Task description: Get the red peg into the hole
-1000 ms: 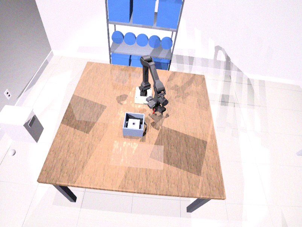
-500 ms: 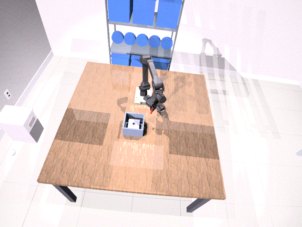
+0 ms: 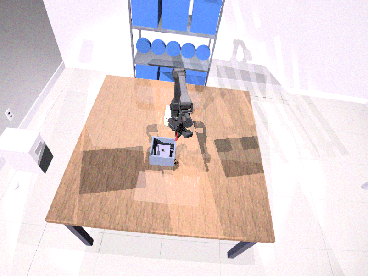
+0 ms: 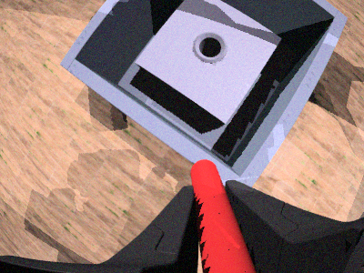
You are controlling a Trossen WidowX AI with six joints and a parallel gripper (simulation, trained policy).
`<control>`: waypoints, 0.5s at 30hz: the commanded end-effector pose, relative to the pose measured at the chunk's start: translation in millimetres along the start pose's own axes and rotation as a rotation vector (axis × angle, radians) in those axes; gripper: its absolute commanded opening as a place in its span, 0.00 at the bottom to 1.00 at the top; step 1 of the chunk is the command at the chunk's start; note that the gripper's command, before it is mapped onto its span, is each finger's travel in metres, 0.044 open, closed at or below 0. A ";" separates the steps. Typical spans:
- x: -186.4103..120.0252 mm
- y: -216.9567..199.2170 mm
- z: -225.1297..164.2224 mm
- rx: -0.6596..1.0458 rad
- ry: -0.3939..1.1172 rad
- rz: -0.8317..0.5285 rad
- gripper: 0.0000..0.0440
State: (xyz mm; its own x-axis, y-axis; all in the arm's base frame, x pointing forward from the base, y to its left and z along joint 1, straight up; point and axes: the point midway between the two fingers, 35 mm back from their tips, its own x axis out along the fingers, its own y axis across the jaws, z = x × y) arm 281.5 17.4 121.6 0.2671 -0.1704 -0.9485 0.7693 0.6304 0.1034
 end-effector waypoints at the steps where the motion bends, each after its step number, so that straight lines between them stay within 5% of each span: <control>1: 3.1 -1.8 15.5 0.021 -0.013 -0.004 0.00; 15: 28.2 -10.5 59.9 0.106 -0.019 -0.014 0.01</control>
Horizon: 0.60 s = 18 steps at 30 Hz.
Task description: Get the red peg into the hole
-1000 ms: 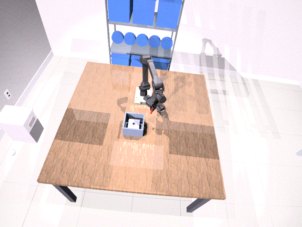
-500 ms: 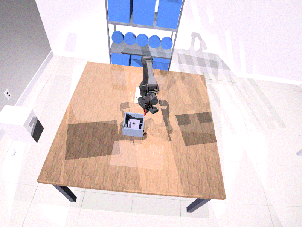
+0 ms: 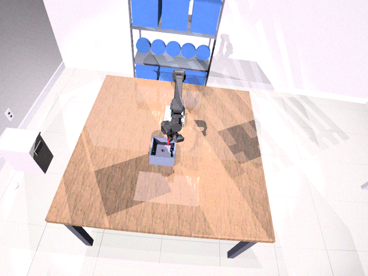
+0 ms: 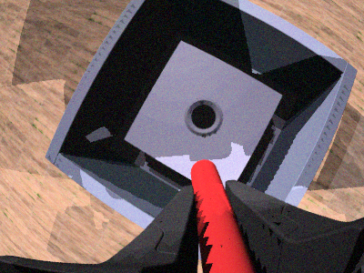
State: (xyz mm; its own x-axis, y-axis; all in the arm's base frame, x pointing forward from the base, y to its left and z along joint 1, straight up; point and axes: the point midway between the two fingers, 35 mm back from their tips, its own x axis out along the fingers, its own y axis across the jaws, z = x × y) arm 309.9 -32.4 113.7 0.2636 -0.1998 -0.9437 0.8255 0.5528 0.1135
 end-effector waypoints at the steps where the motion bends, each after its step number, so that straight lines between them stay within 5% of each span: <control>1: 6.9 0.5 10.4 0.017 0.006 0.005 0.01; 15: 44.3 -2.2 23.8 0.045 0.062 -0.022 0.01; 18: 54.3 -3.8 23.0 0.035 0.076 -0.036 0.08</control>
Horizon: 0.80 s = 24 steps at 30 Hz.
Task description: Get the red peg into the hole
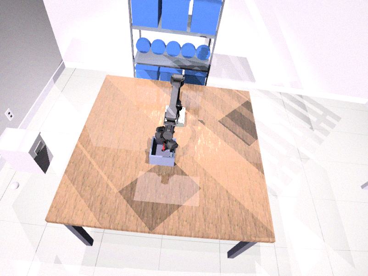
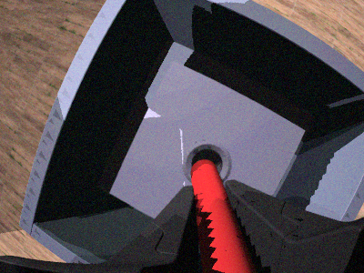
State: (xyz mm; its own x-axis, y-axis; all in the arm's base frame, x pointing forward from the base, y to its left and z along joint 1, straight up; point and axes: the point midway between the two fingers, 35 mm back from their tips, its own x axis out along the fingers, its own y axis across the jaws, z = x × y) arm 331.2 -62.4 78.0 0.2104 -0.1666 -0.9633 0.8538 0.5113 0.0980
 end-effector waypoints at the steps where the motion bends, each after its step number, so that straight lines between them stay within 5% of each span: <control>1: 12.2 -1.0 -0.1 -0.013 0.020 -0.013 0.13; 5: 20.6 -2.8 1.3 -0.036 0.033 -0.032 0.33; 10: 24.8 0.9 8.3 -0.056 0.035 -0.049 0.37; 22: 25.4 18.4 45.3 -0.094 -0.012 -0.037 0.97; 24: 24.6 22.6 53.3 -0.092 -0.033 -0.024 1.00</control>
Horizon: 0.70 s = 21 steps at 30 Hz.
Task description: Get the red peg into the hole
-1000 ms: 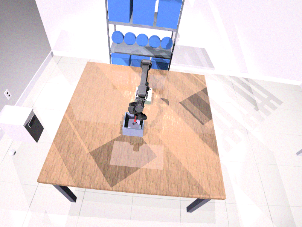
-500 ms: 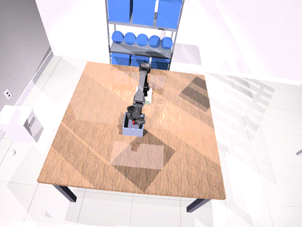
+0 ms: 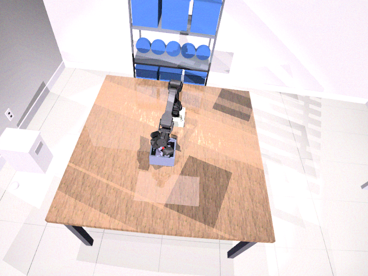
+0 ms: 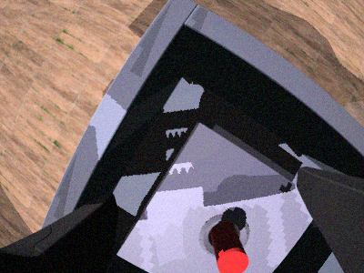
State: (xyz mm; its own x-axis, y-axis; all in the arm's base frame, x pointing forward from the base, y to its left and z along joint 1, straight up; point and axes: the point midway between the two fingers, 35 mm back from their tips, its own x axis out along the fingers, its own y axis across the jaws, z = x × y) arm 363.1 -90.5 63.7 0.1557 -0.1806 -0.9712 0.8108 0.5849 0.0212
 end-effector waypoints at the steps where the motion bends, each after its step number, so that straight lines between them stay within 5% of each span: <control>1: -2.3 9.9 22.8 0.013 -0.062 0.030 1.00; 21: -13.7 11.1 68.3 0.052 -0.178 0.054 1.00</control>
State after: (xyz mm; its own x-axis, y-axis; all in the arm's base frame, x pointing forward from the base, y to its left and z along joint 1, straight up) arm 365.8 -96.2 70.0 0.1236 -0.1768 -0.9765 0.7713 0.6362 -0.0176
